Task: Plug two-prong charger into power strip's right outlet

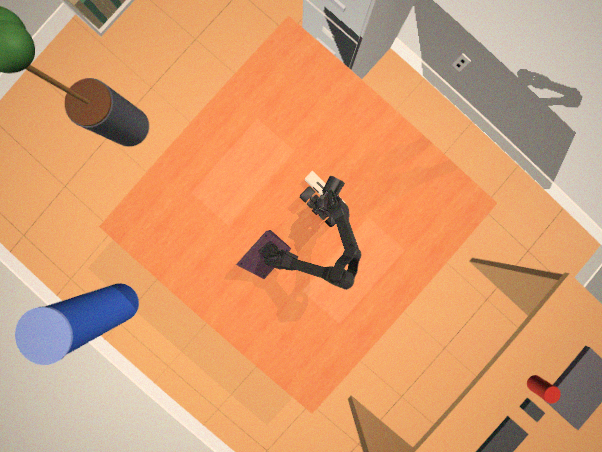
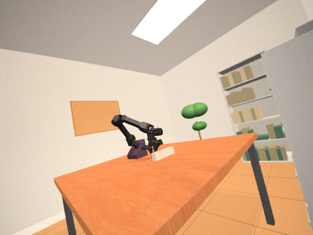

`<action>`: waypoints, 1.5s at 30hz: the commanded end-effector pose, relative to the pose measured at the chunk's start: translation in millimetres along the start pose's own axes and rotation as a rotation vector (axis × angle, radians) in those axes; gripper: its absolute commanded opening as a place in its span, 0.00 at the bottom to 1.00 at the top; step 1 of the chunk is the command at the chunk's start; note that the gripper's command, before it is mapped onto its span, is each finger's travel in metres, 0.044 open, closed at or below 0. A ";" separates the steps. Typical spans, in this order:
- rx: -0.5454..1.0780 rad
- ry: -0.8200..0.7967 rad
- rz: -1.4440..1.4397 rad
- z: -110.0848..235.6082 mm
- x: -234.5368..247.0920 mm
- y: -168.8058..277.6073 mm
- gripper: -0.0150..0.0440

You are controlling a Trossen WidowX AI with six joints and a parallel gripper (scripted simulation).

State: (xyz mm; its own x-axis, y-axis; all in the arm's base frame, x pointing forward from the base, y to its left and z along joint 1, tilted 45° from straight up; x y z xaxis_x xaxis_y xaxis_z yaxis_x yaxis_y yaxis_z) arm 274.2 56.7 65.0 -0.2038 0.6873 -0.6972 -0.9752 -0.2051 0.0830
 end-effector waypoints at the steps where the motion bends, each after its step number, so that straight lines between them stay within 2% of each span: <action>1: -0.001 0.000 0.003 0.4 -0.2 -4.0 0.25; 45: -0.002 0.000 0.003 1.5 -1.6 -12.2 0.25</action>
State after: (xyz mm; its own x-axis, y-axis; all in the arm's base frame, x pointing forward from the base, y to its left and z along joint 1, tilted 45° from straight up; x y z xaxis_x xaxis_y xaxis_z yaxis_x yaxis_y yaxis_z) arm 284.9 58.9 65.5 -0.2022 0.6884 -0.6965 -0.9755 -0.2048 0.0809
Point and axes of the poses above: the point midway between the two fingers, 35 mm back from their tips, its own z axis back along the fingers, its own x axis across the jaws, y = z × x, the point moved 10 cm from there along z, back along the fingers, and after that the axes turned 7 degrees about z, right-handed, at the moved point
